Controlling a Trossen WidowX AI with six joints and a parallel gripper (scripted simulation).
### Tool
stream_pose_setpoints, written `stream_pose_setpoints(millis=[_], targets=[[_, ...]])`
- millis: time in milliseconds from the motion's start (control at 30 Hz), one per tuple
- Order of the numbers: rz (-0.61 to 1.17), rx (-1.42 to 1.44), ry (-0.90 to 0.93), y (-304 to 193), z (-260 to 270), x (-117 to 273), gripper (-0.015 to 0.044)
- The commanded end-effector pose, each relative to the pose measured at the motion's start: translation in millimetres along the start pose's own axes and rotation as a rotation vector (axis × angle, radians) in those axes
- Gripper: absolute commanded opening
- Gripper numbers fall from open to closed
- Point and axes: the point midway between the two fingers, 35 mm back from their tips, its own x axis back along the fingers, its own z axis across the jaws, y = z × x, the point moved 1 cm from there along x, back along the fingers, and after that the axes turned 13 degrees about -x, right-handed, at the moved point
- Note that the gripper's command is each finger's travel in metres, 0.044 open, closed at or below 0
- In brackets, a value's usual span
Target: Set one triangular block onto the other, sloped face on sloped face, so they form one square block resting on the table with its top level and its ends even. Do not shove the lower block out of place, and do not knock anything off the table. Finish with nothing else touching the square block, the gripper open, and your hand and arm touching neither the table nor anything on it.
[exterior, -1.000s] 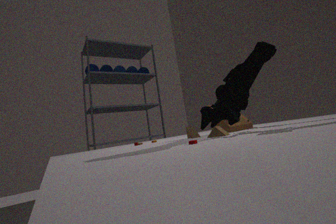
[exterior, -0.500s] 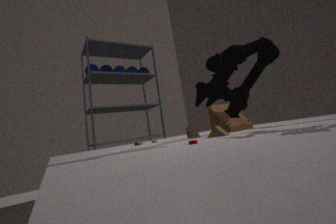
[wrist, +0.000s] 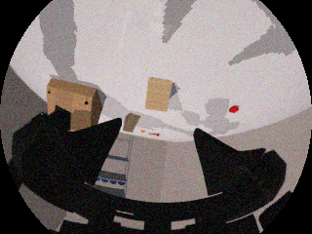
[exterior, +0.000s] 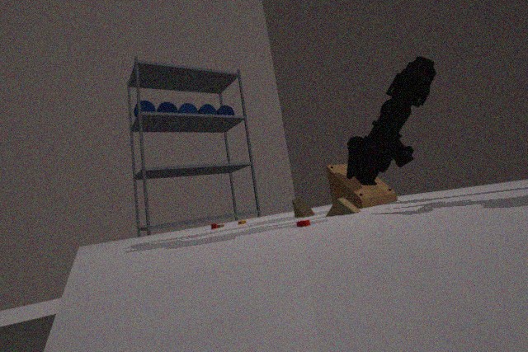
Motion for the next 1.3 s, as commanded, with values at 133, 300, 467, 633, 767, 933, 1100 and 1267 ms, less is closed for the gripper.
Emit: stream_pose_setpoints(millis=[133, 300, 467, 633, 767, 933, 1100, 1267], targets=[[0.002, -0.009, 0.002, 13.9, 5.2, -6.5, 0.044], [0.003, -0.009, 0.002, 15.2, 3.4, -53.3, 0.044], [0.004, -0.009, 0.003, 12.2, 7.6, -91.6, 0.044], [0.004, -0.009, 0.003, 12.0, 7.9, -93.1, 0.044], [0.004, -0.009, 0.003, 12.0, 7.9, -93.1, 0.044], [0.004, -0.014, 0.001, 12.0, 7.3, -92.0, 0.0361], [0.004, -0.014, 0.001, 12.0, 7.3, -92.0, 0.023], [0.004, -0.014, 0.001, 12.0, 7.3, -92.0, 0.0157]])
